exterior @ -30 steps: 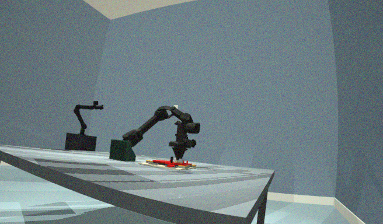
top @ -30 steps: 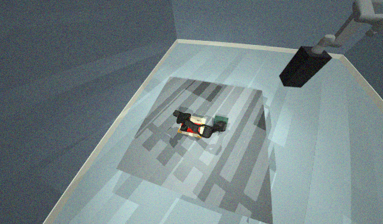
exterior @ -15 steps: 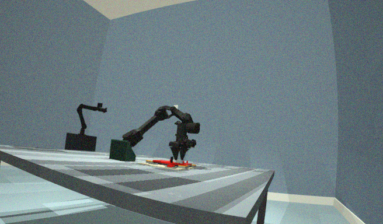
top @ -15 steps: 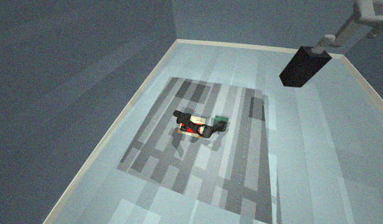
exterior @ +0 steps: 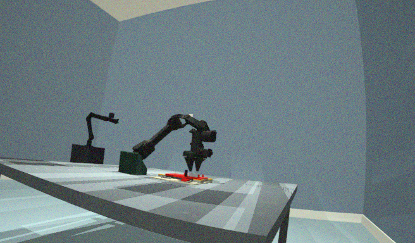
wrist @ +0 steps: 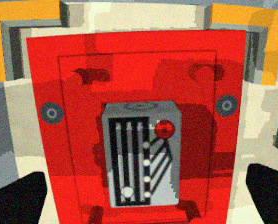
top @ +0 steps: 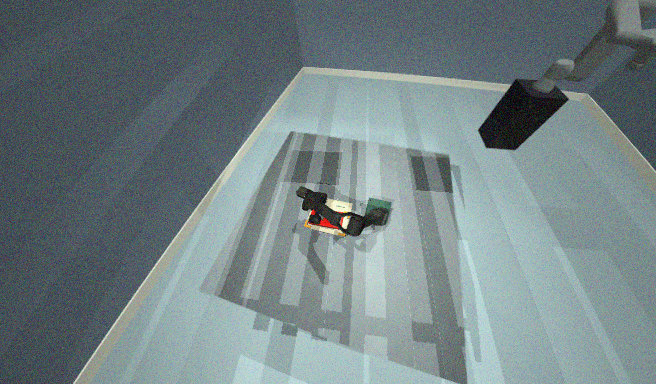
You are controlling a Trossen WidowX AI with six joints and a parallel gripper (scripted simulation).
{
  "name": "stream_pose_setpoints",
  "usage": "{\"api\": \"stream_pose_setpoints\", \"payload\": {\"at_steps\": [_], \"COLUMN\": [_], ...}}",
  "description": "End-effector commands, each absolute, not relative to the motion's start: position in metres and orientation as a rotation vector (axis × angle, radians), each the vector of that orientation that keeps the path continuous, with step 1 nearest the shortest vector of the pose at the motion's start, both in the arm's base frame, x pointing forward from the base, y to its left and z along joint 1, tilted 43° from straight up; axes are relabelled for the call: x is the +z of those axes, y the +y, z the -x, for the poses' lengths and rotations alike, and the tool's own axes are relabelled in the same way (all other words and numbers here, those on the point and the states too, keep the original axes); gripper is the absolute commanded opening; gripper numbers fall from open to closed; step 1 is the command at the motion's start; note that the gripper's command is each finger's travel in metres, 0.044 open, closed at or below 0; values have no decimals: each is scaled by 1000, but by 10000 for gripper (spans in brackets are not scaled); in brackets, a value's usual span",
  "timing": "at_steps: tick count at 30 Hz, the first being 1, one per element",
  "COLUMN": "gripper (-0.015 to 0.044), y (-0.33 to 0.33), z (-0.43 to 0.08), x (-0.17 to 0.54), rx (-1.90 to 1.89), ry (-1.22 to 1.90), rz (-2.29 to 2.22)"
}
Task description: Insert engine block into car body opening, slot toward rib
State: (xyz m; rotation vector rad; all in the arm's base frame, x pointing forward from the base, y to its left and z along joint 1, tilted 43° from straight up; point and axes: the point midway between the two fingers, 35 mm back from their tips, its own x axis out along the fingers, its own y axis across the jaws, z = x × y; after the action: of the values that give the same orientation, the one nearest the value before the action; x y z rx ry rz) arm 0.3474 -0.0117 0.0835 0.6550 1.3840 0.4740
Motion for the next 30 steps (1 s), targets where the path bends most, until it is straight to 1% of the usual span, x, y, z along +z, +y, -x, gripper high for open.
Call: {"api": "stream_pose_setpoints", "payload": {"at_steps": [1,15,30], "gripper": [361,0,0], "y": [-12,-12,-12], "z": [-348,-348,-348], "x": [86,86,86], "rx": [481,481,481], "ry": [1382,1382,1382], "rz": [-649,-649,-649]}}
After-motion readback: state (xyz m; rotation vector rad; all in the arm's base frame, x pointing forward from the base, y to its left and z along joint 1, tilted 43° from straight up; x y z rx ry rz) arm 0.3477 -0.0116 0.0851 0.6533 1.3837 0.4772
